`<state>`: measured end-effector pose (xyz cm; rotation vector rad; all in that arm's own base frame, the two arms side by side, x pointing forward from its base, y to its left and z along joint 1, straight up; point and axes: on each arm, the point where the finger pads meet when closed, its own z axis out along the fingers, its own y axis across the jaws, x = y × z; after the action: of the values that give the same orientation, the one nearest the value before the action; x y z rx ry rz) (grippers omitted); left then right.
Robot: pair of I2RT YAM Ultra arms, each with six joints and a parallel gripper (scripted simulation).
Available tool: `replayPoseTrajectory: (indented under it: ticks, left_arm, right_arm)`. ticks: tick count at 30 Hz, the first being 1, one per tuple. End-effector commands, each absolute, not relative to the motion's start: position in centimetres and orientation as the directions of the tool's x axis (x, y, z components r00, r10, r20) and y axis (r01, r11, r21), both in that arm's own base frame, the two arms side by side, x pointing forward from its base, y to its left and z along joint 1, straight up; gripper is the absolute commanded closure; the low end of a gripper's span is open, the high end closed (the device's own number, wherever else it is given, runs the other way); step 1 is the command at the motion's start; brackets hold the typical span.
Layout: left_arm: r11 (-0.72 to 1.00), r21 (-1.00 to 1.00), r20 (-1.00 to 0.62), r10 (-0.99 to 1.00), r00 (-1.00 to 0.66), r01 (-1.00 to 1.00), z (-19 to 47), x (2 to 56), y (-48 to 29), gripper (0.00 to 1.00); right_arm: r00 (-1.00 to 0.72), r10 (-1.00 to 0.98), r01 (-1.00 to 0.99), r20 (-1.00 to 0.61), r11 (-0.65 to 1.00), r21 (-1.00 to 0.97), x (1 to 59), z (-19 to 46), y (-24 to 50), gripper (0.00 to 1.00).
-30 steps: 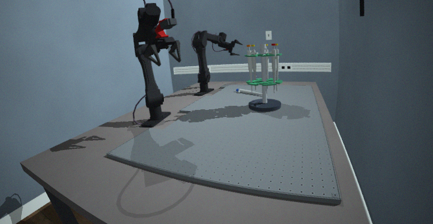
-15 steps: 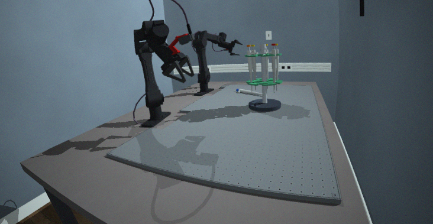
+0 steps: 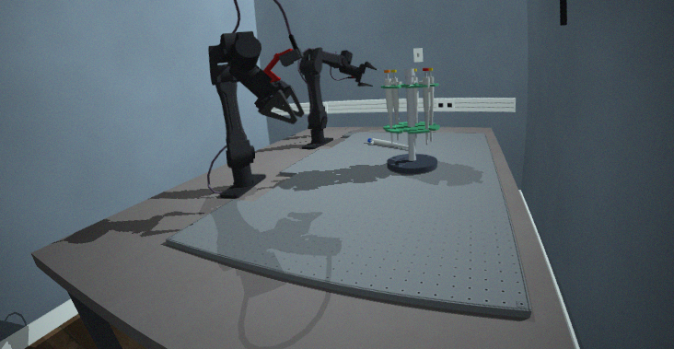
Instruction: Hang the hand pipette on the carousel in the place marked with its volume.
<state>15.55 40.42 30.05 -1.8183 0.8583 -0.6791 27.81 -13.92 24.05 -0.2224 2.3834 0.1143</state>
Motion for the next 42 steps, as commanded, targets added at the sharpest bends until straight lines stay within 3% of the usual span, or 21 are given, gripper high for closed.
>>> replayPoseTrajectory:
  ticks: [1,12,26,42]
  left_arm:
    - [-0.193,-0.933,-0.035,-0.791,0.611,-0.303,33.3,14.2,39.5,0.00]
    - [-0.092,-0.801,-0.344,-0.739,0.579,-0.592,35.3,10.6,35.0,0.00]
    - [-0.015,-0.485,-0.608,-0.713,0.349,-0.875,36.5,6.9,28.8,0.00]
    - [0.068,-0.040,-0.676,-0.737,-0.023,-0.997,36.9,2.0,20.3,0.00]
  right_arm:
    - [-0.687,-0.149,-0.204,-0.712,0.979,-0.009,28.3,25.3,-14.2,0.00]
    - [-0.687,-0.149,-0.204,-0.712,0.979,-0.009,28.3,25.3,-14.2,0.00]
    - [-0.687,-0.149,-0.204,-0.712,0.979,-0.009,28.3,25.3,-14.2,0.00]
    - [-0.687,-0.149,-0.204,-0.712,0.979,-0.009,28.3,25.3,-14.2,0.00]
